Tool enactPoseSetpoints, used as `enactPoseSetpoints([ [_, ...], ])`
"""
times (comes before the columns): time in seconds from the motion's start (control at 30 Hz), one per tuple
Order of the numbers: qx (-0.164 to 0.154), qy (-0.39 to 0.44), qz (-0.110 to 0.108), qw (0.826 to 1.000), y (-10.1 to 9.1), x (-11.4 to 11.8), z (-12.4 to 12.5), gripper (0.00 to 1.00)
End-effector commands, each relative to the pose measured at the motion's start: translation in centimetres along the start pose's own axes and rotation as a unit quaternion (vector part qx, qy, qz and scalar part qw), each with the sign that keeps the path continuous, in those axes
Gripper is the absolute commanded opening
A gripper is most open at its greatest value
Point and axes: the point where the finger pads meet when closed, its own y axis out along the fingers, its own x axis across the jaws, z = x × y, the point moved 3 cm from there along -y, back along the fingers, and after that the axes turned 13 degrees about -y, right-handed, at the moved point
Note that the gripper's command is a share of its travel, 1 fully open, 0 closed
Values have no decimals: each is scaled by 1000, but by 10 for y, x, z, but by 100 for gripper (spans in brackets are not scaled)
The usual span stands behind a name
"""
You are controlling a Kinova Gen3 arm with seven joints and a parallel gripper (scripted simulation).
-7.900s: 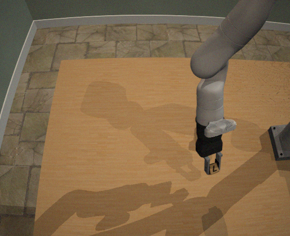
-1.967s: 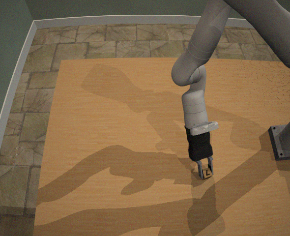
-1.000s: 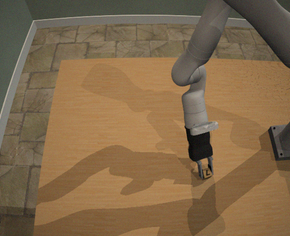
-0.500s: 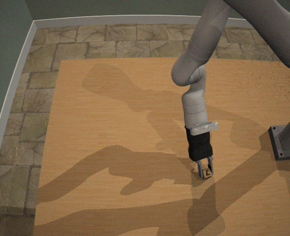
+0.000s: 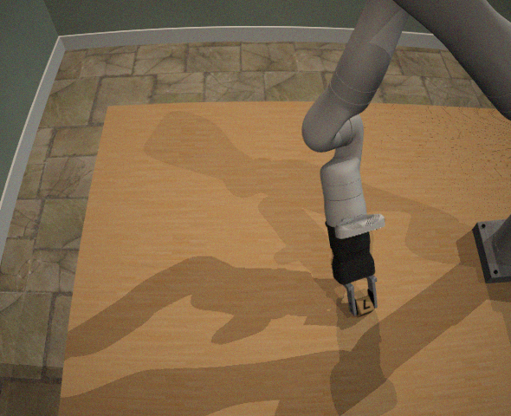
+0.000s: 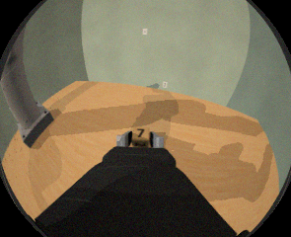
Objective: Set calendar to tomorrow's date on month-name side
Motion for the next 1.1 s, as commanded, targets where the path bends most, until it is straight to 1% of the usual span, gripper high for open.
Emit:
enactPoseSetpoints([
  [0.0, 0, 0, 0, 1000, 0, 0, 0, 75],
  [0.03, 0, 0, 0, 1000, 0, 0, 0, 81],
  [0.1, 0, 0, 0, 1000, 0, 0, 0, 81],
  [0.13, 0, 0, 0, 1000, 0, 0, 0, 87],
  [0.2, 0, 0, 0, 1000, 0, 0, 0, 87],
  [0.23, 0, 0, 0, 1000, 0, 0, 0, 100],
  [1.07, 0, 0, 0, 1000, -3, 1, 3, 100],
])
